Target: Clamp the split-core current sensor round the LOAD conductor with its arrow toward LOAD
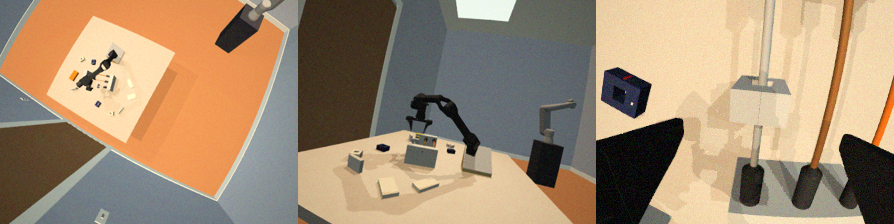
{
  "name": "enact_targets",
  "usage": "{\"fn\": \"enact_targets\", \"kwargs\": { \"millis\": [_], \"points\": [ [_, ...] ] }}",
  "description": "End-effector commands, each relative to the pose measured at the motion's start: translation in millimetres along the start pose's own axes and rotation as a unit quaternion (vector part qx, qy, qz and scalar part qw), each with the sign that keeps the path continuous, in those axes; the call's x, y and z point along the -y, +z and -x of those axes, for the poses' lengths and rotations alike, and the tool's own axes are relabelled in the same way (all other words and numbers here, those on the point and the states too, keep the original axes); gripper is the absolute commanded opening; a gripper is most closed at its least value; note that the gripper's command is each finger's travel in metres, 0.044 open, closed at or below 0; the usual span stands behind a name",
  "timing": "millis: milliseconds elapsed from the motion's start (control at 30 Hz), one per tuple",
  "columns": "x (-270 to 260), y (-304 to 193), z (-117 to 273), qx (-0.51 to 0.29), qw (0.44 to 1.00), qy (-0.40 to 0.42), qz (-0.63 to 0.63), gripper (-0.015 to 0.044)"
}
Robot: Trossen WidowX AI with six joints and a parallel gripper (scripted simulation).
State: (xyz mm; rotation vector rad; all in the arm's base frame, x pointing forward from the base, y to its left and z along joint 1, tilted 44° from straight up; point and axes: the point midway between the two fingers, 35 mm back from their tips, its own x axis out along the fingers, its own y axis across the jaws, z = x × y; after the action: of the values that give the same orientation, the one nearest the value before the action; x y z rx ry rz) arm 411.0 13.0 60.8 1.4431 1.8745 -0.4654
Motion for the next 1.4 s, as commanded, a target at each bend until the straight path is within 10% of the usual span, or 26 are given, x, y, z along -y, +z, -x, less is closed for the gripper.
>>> {"fn": "enact_targets", "kwargs": {
  "millis": [0,300,900,1367],
  "points": [
    [0,1,0,-0.002,1.0,0.003,0.007,0.044],
    [31,44,-3,-0.033,0.928,0.166,0.333,0.044],
    [109,76,4,0.255,0.523,0.375,0.722,0.044],
    [106,77,4,0.235,0.549,0.371,0.711,0.044]
  ]
}}
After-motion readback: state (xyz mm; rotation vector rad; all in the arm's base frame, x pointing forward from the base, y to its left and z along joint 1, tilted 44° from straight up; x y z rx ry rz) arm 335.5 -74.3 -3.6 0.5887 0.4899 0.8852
